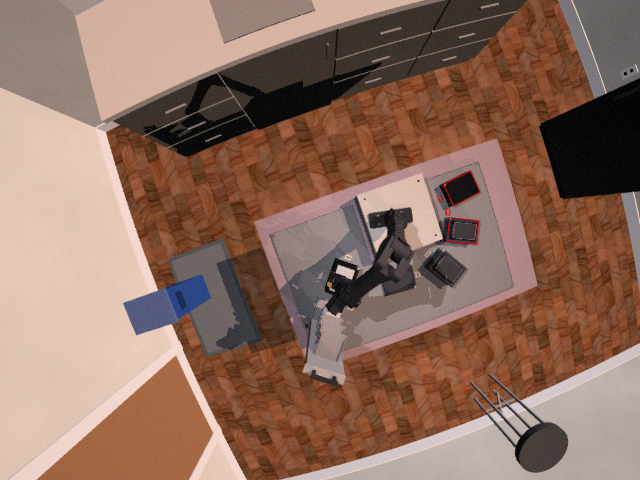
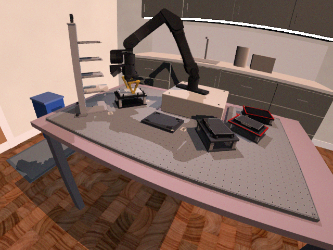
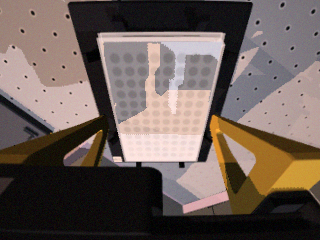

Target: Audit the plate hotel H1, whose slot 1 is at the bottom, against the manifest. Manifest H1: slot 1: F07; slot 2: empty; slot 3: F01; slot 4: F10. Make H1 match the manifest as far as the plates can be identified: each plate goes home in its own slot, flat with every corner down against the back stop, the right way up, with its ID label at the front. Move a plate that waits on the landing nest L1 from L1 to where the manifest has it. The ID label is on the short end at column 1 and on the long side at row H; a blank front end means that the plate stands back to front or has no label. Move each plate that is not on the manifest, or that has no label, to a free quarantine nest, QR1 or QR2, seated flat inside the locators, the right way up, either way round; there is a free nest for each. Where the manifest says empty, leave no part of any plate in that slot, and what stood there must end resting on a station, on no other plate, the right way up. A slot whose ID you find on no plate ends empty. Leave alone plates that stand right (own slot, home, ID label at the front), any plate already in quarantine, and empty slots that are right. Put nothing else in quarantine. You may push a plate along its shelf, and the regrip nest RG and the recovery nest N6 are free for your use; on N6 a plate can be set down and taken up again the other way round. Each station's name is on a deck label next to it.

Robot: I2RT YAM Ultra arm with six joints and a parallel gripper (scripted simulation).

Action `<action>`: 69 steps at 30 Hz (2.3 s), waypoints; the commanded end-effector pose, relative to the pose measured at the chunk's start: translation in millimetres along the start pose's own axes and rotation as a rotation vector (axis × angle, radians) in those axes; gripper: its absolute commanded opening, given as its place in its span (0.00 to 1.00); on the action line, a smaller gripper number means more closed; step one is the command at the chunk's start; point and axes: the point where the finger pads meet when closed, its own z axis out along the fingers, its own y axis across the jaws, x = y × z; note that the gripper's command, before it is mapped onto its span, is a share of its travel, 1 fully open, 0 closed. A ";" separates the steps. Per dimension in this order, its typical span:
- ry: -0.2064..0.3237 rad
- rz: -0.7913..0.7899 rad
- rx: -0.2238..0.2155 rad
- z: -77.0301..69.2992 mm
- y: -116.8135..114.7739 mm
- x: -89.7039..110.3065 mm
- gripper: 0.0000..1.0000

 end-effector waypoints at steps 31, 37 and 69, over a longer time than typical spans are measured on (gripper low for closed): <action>-0.031 0.001 0.009 7.2 -2.0 -7.4 0.86; -0.031 0.001 0.009 5.3 -1.9 -7.4 0.86; -0.031 0.001 0.009 -22.7 -1.6 -6.5 0.86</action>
